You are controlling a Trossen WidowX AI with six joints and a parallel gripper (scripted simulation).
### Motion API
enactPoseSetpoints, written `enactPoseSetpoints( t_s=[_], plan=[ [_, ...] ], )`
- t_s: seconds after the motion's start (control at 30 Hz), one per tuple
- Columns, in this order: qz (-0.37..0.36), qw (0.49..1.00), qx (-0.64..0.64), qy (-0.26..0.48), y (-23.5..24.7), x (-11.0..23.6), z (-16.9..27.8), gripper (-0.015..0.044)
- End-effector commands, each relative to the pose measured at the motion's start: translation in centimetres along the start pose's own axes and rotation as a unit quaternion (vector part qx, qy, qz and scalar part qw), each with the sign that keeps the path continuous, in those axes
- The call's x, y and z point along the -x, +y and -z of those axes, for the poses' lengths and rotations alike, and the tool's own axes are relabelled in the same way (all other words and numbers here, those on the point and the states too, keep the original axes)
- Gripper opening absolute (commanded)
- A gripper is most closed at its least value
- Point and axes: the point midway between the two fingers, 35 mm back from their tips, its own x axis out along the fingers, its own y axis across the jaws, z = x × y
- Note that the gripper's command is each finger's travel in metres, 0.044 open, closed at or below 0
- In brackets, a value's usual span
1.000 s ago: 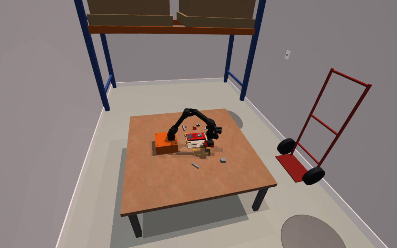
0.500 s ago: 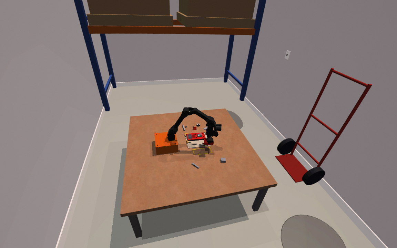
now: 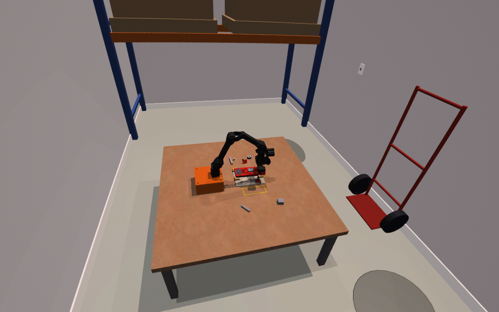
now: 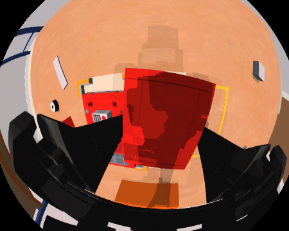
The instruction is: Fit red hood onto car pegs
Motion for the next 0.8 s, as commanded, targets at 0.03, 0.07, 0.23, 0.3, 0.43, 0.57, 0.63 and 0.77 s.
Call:
enactPoseSetpoints(
  t_s=[0.03, 0.07, 0.23, 0.3, 0.43, 0.57, 0.63, 0.77],
  plan=[
    [-0.001, 1.0, 0.008, -0.004, 2.3, 0.2, 0.8, 0.0],
    [-0.001, 1.0, 0.01, -0.004, 2.8, 0.2, 1.0, 0.0],
    [-0.003, 1.0, 0.022, -0.003, 5.3, 0.3, 2.1, 0.0],
    [-0.003, 1.0, 0.026, -0.003, 6.2, 0.3, 2.6, 0.0],
    [-0.004, 0.999, 0.035, -0.003, 8.0, 0.3, 3.6, 0.0],
    [-0.005, 0.999, 0.044, -0.003, 9.6, 0.3, 4.8, 0.0],
    [-0.006, 0.999, 0.049, -0.002, 10.3, 0.3, 5.4, 0.0],
    [-0.006, 0.999, 0.051, -0.002, 10.6, 0.3, 5.8, 0.0]
  ],
)
